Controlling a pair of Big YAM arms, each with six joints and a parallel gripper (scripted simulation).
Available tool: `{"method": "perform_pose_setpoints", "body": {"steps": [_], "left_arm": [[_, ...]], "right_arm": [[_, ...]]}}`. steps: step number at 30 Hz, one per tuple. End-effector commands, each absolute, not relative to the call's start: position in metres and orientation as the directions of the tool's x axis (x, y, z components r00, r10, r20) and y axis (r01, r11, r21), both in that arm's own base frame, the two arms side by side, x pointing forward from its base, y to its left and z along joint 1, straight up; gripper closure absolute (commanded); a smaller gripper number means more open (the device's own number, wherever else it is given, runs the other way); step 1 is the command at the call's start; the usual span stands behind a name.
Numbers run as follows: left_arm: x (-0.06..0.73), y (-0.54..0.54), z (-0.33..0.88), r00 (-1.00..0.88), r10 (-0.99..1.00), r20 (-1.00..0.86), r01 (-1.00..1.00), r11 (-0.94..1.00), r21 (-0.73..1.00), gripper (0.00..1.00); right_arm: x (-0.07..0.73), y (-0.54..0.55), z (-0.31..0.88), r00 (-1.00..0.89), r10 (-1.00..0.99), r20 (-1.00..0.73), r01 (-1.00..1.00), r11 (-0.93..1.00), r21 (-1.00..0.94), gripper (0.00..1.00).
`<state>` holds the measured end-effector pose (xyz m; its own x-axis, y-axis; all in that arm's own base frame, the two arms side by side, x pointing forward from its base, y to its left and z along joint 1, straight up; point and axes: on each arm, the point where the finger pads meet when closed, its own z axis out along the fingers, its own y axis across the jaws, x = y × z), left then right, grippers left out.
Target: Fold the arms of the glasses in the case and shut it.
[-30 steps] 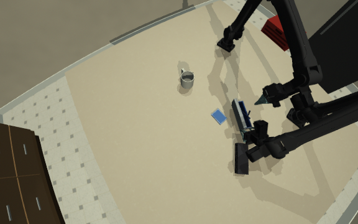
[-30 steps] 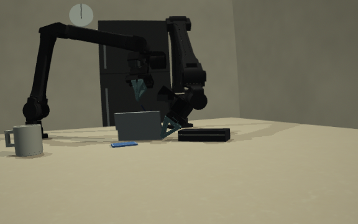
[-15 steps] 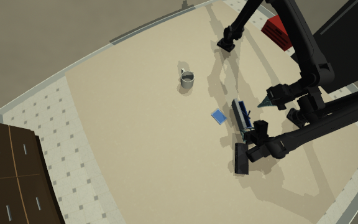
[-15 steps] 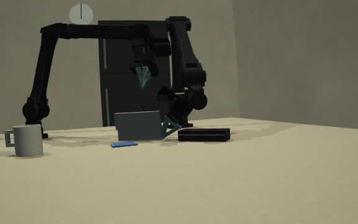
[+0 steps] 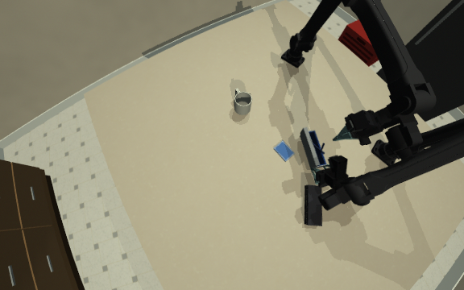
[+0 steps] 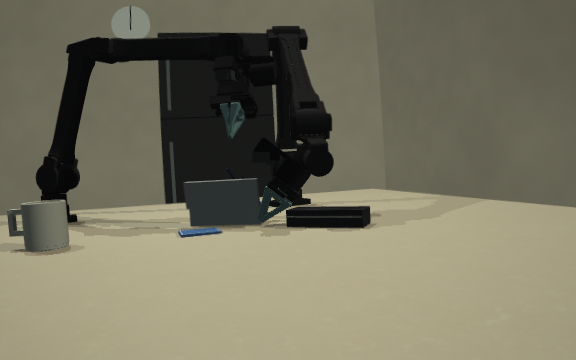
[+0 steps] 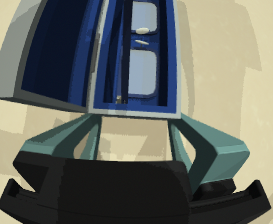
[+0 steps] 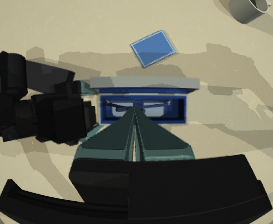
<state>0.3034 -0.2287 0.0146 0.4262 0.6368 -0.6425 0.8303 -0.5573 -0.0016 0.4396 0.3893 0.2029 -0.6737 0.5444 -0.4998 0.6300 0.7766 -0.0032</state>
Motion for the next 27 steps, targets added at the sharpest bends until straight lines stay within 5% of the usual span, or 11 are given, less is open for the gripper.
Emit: {"method": "perform_pose_setpoints", "body": {"steps": [1,27], "left_arm": [[0.309,-0.226,0.025,0.424,0.641,-0.640,0.839,-0.543,0.012,0.43],[0.309,-0.226,0.025,0.424,0.641,-0.640,0.839,-0.543,0.012,0.43]], "right_arm": [[0.444,0.393,0.190,-0.674,0.546,-0.498,0.633,0.774,-0.008,1.00],[0.438,0.398,0.142,-0.688,0.528,-0.499,0.614,0.789,-0.012,1.00]]}}
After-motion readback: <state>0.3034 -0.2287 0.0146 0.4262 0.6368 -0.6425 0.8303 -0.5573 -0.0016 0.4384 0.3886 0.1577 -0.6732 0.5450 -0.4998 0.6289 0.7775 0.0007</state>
